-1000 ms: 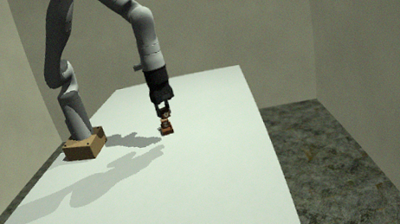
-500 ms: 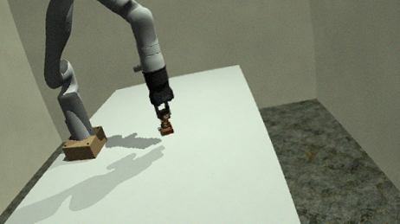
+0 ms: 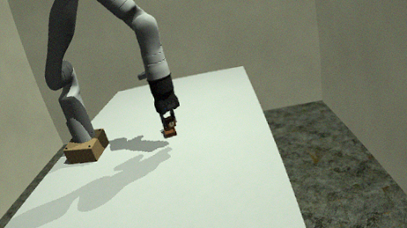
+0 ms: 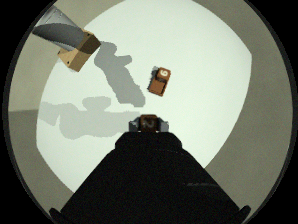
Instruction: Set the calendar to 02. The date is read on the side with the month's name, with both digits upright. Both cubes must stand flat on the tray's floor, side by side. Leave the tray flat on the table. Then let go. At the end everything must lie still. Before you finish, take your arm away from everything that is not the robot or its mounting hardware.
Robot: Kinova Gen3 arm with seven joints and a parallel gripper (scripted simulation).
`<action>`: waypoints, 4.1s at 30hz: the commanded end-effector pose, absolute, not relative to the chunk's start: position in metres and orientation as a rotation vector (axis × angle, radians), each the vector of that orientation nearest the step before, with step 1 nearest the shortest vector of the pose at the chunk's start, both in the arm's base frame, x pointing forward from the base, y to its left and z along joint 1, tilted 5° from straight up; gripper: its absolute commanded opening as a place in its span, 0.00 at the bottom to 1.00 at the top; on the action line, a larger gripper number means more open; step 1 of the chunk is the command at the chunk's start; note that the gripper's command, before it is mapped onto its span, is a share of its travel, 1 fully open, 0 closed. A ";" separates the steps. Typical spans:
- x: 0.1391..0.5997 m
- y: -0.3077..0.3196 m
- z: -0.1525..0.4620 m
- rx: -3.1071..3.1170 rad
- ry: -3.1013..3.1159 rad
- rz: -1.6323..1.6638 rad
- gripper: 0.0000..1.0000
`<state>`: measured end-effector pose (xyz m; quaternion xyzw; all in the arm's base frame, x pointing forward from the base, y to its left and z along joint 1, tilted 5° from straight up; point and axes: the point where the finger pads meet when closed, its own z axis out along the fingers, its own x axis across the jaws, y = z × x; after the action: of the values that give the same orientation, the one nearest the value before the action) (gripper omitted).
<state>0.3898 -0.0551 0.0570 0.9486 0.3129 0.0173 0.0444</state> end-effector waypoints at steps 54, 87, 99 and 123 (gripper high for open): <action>0.391 -0.058 -0.016 2.903 0.964 0.038 0.60; 0.392 -0.059 -0.020 2.903 0.964 0.038 0.60; 0.392 -0.059 -0.020 2.903 0.964 0.038 0.60; 0.392 -0.059 -0.020 2.903 0.964 0.038 0.60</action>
<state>0.3910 -0.0586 -0.0205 0.9482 0.3147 0.0118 0.0409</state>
